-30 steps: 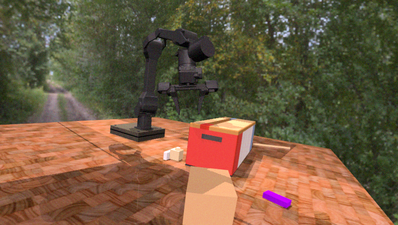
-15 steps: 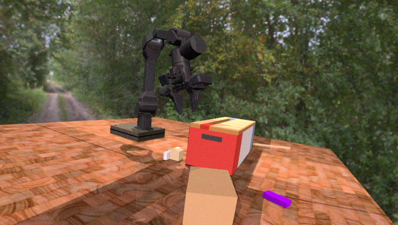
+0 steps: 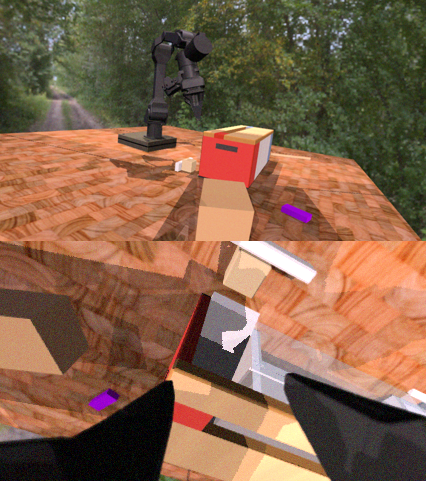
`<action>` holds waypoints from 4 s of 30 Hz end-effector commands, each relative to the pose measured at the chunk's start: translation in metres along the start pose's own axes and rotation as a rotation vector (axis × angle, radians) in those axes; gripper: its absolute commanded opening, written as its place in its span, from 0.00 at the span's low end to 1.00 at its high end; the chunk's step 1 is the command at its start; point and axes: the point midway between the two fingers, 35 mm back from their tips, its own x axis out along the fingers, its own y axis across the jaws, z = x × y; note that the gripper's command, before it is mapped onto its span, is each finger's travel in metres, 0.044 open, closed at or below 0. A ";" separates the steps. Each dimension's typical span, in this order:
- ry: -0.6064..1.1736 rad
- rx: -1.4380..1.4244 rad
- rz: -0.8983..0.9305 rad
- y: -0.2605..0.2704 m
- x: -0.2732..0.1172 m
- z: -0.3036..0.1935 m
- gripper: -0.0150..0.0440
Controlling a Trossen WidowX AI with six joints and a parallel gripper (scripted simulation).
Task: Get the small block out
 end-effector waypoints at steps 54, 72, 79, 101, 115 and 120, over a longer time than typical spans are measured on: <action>0.064 0.489 0.002 -0.021 0.118 0.042 0.74; 0.064 0.489 0.002 -0.028 0.139 0.049 0.65; 0.064 0.489 0.002 -0.028 0.139 0.049 0.37; 0.055 0.564 0.038 -0.016 0.064 0.029 0.25; 0.066 0.885 0.191 -0.024 -0.002 0.032 0.25; 0.085 1.001 0.247 -0.030 -0.025 0.036 0.25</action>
